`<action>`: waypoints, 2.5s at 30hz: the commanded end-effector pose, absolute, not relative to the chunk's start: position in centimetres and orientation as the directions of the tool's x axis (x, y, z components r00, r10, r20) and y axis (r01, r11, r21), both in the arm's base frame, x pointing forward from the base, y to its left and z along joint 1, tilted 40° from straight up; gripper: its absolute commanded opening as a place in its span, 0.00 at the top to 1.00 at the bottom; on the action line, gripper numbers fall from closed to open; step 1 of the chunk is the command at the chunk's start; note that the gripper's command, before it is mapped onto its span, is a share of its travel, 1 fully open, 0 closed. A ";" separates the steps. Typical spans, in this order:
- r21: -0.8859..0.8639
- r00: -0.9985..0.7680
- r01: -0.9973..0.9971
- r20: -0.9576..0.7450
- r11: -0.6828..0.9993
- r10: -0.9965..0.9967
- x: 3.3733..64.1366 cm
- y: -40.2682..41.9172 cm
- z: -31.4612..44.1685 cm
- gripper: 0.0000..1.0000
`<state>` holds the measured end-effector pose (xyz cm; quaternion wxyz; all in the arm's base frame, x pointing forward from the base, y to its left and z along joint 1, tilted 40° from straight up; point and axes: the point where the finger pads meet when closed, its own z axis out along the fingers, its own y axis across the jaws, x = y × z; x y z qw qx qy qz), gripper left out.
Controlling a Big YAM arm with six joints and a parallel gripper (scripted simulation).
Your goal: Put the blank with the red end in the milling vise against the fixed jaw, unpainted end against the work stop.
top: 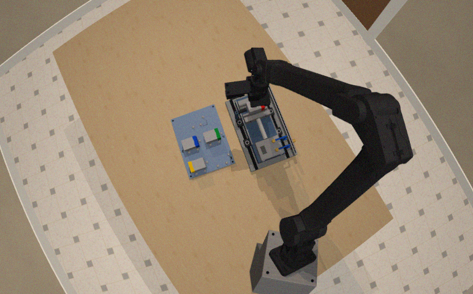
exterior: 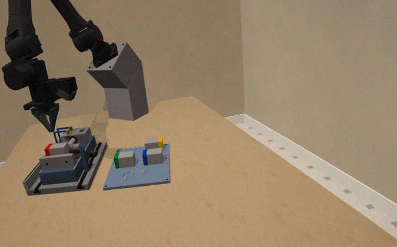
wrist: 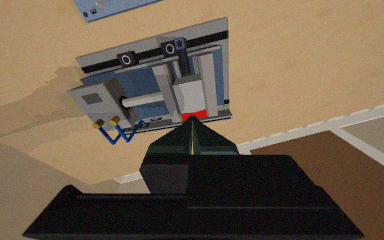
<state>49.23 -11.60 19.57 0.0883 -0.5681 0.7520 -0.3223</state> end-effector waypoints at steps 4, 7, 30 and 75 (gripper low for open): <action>-0.672 -0.610 -0.583 -0.010 0.457 -0.793 49.4 -13.2 23.5 1.00; -0.668 -0.657 -0.531 -0.065 0.522 -0.751 49.3 -13.4 23.6 1.00; -0.395 -0.831 0.145 -0.546 0.907 -0.105 48.6 -15.7 24.4 1.00; -0.352 -0.824 0.193 -0.565 0.916 -0.043 48.3 -15.3 23.7 1.00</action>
